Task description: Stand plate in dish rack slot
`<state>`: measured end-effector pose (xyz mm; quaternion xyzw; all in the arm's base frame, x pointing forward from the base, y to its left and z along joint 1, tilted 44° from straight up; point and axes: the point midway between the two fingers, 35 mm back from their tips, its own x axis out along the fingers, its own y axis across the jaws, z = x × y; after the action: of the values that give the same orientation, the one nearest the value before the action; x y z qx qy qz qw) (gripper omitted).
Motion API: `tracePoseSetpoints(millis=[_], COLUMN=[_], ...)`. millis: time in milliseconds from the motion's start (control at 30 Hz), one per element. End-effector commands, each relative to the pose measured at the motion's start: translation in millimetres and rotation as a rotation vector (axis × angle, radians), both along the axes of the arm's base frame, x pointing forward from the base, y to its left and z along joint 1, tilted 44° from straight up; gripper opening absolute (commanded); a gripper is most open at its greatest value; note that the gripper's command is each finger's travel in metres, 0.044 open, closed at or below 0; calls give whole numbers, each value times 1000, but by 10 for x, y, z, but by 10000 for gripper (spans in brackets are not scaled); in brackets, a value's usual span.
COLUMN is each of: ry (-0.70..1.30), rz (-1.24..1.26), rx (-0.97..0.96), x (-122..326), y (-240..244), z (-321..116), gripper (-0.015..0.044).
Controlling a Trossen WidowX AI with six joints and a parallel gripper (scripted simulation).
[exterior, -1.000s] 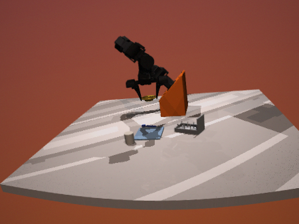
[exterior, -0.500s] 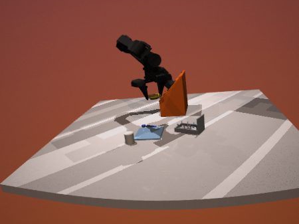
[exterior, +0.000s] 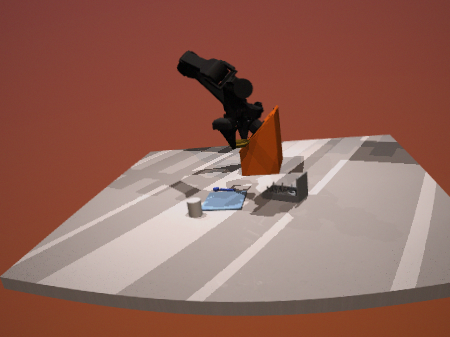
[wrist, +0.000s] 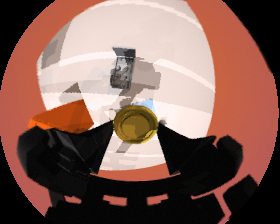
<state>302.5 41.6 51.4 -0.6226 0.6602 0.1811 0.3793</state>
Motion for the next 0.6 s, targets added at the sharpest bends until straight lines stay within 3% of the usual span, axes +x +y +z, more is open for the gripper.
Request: tracePoseSetpoints(millis=[0,567], ry=[122,527], rz=[125,553], rx=[-8,-45], x=[-76,-286], y=[49,170], z=[-61,-206], gripper=[0,0])
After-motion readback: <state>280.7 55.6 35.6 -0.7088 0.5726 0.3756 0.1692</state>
